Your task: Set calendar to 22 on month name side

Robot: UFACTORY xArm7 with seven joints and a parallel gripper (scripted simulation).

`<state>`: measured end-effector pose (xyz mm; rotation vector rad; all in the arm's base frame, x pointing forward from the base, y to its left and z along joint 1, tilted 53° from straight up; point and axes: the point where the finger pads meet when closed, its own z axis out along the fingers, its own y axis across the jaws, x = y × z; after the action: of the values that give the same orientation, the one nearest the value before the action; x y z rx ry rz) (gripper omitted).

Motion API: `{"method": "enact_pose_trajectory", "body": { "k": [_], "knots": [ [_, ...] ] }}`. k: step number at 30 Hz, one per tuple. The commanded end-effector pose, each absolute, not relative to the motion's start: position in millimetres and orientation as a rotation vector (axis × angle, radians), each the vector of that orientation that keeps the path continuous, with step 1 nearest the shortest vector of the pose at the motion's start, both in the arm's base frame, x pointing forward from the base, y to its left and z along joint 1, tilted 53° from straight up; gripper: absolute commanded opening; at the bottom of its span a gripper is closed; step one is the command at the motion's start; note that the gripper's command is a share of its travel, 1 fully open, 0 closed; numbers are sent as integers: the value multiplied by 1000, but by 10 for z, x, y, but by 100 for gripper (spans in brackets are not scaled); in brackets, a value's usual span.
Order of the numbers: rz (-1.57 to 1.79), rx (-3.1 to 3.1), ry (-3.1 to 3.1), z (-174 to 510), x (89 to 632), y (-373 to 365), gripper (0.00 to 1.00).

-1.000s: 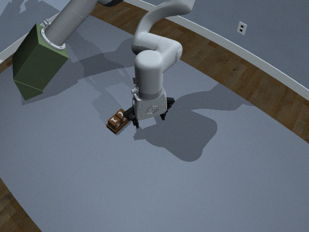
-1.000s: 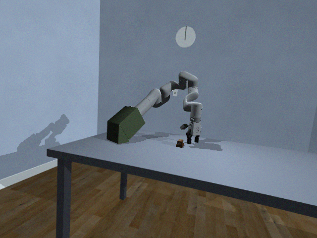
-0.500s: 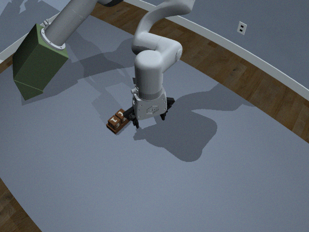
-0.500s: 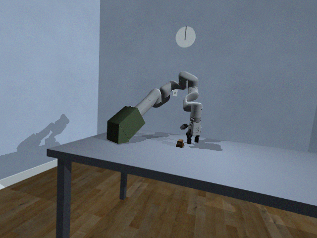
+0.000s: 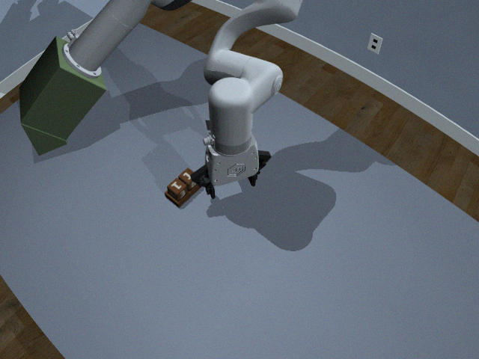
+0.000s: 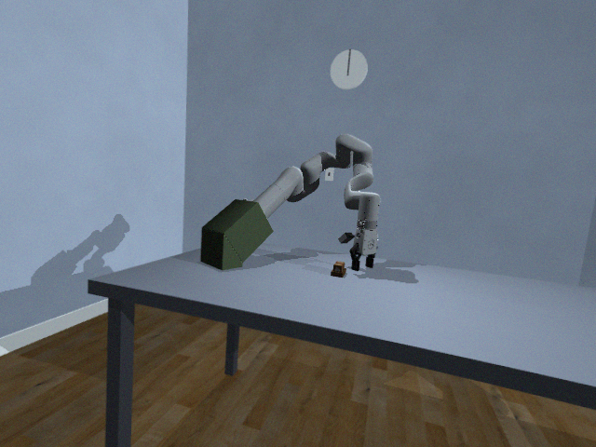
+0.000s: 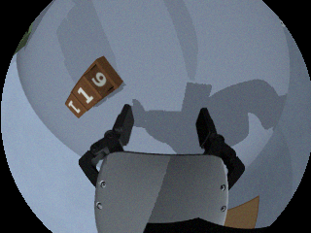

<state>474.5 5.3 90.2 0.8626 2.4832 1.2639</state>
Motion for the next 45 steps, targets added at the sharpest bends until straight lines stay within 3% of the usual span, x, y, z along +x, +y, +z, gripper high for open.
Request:
{"method": "enact_pose_trajectory", "body": {
  "k": [1, 45],
  "knots": [
    [1261, 865, 2480, 909, 4750, 33, 100],
    [1294, 1007, 2463, 1078, 4630, -333, 100]
  ]
}}
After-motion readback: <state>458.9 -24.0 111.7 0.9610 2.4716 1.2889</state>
